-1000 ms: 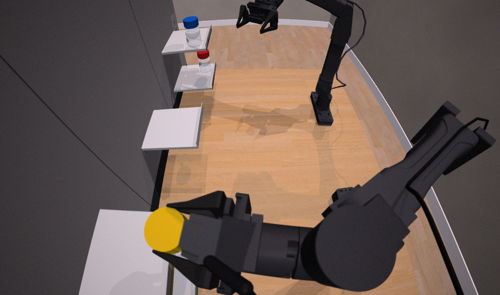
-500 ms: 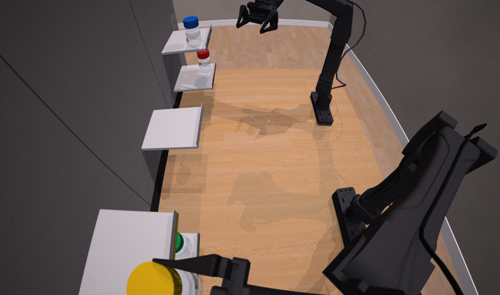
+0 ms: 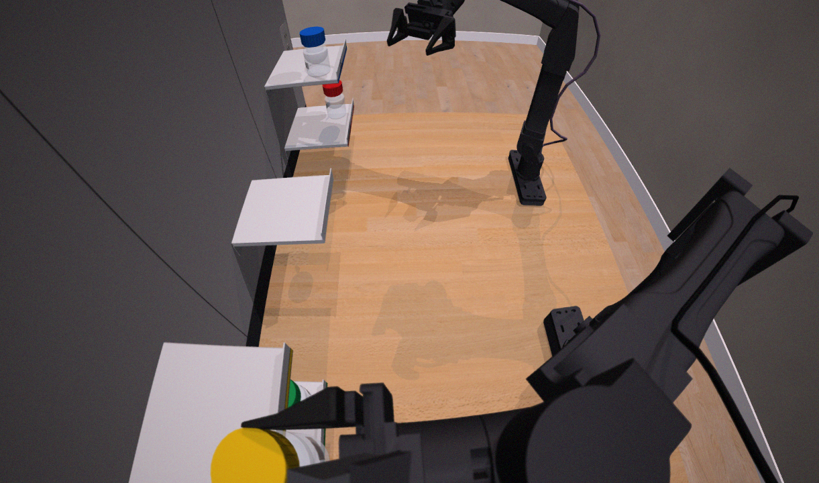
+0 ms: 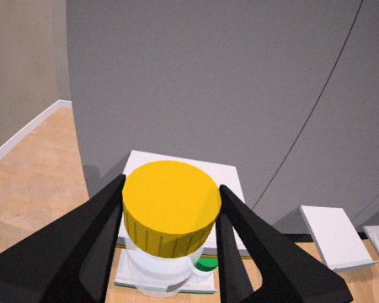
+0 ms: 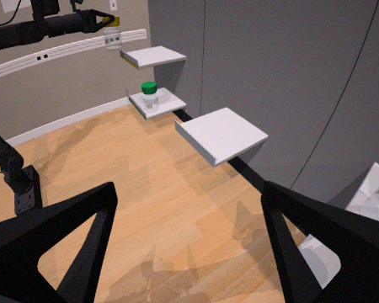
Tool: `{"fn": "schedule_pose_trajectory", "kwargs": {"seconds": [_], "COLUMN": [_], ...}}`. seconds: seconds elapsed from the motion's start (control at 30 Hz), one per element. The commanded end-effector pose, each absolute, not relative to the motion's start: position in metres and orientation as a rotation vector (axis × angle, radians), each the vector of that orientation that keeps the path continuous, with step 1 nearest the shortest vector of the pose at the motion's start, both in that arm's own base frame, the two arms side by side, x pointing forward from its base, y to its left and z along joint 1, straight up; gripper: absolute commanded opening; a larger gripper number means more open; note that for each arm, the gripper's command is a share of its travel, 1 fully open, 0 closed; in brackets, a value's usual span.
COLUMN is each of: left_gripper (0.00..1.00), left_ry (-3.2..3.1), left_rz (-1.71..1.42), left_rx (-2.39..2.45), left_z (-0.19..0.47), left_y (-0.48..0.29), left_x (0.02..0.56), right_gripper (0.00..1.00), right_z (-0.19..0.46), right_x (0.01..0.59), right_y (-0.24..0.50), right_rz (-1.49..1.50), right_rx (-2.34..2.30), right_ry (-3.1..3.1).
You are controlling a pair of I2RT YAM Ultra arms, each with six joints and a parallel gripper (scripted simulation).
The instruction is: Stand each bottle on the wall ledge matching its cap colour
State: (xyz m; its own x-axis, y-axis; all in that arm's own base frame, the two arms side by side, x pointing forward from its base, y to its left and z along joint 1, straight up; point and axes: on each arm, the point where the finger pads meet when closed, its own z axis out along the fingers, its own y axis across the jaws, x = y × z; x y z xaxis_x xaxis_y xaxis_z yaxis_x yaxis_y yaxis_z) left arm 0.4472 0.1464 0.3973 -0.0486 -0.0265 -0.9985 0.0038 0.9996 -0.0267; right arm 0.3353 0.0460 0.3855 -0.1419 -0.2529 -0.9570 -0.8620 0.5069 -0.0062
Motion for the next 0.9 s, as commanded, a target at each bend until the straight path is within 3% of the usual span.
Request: {"fn": "schedule_pose_trajectory", "kwargs": {"seconds": [0.0, 0.87], "left_gripper": [0.50, 0.50], "left_ry": [1.534, 1.539], "left_rz": [0.100, 0.095], "left_rx": [-0.106, -0.099], "left_z": [0.421, 0.437], "left_y": [0.151, 0.144], "left_x": [0.441, 0.434], "right_gripper": [0.89, 0.89], "right_z": [0.393, 0.393], "right_x": [0.332, 0.332], "right_y": [0.047, 0.047], "right_rz": [0.713, 0.713], "right_rx": [-0.963, -0.963], "right_ry": [1.649, 1.649]}}
